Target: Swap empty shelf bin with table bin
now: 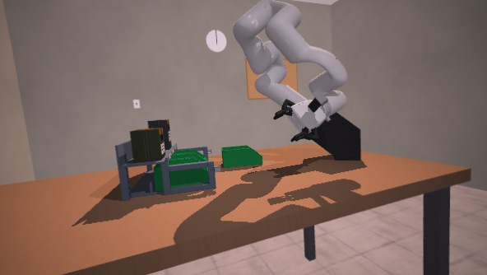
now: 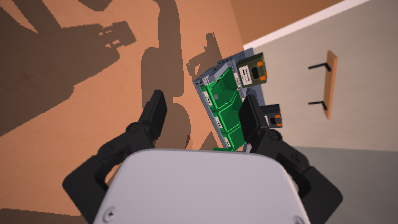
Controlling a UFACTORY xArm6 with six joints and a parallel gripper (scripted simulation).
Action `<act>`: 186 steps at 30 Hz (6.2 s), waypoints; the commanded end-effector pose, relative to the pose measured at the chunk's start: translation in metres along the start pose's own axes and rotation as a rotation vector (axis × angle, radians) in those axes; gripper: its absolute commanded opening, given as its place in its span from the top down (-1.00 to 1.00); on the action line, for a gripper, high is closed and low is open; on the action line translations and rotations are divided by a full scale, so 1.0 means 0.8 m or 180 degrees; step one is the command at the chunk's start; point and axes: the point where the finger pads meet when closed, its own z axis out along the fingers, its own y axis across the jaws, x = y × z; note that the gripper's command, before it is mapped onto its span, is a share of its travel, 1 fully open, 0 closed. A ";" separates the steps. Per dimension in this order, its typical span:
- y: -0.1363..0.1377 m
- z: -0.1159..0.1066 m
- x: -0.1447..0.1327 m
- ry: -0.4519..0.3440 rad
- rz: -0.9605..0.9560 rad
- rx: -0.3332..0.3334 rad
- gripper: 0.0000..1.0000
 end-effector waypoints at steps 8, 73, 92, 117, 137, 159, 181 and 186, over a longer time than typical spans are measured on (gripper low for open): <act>0.016 -0.001 -0.023 -0.0345 0.0313 0.0088 -1.00; 0.144 -0.004 -0.207 -0.3016 0.2633 0.0805 -1.00; 0.171 -0.005 -0.245 -0.3568 0.3128 0.0957 -1.00; 0.200 -0.007 -0.287 -0.4180 0.3645 0.1123 -1.00; 0.206 -0.006 -0.294 -0.4276 0.3755 0.1149 -1.00; 0.206 -0.006 -0.294 -0.4276 0.3755 0.1149 1.00; 0.206 -0.006 -0.294 -0.4276 0.3755 0.1149 1.00; 0.206 -0.006 -0.294 -0.4276 0.3755 0.1149 1.00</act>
